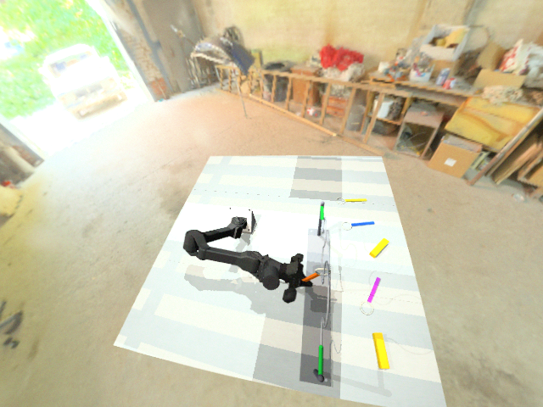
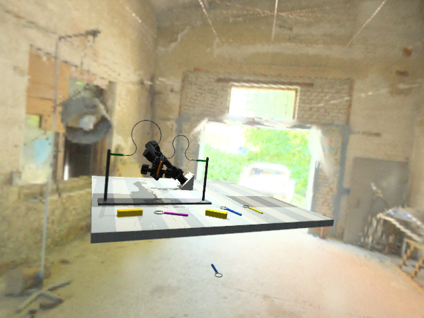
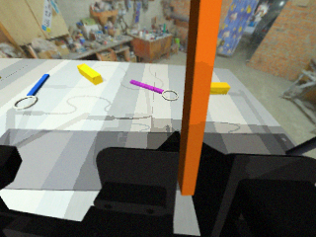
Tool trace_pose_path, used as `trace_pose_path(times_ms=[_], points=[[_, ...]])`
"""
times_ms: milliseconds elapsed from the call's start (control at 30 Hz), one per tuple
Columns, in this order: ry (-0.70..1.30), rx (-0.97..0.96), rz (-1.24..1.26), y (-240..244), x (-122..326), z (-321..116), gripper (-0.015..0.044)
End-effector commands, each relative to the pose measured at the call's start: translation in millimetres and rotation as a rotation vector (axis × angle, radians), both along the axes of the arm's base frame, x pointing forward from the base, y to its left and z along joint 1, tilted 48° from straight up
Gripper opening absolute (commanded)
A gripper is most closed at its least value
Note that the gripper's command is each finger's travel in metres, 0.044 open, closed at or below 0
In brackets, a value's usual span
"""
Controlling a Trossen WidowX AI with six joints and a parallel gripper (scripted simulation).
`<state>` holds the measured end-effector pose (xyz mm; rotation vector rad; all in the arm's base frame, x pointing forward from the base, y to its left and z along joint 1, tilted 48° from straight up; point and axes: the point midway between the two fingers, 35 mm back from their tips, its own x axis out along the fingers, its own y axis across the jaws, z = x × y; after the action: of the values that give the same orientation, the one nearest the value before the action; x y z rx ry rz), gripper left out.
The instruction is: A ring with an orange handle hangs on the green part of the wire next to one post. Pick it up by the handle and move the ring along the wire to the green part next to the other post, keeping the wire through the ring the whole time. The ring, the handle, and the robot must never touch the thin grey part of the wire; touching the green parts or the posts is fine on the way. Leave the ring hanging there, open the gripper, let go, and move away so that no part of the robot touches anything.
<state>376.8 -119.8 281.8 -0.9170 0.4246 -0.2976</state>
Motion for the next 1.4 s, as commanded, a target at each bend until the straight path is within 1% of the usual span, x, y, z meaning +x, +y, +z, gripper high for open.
trace_pose_path(times_ms=[0, 467, 767, 1167, 1367], points=[[-0.004, 0.029, -0.001, 5.8, -1.7, -5.0, -0.015], [-0.002, 0.075, -0.001, 18.4, -2.3, -19.7, -0.015], [0.001, 0.14, -0.001, 29.6, -2.9, -32.0, -0.015], [0.009, 0.31, -0.003, 53.2, -4.2, -52.4, -0.015], [0.015, 0.434, -0.004, 70.6, -5.1, -62.8, -0.015]])
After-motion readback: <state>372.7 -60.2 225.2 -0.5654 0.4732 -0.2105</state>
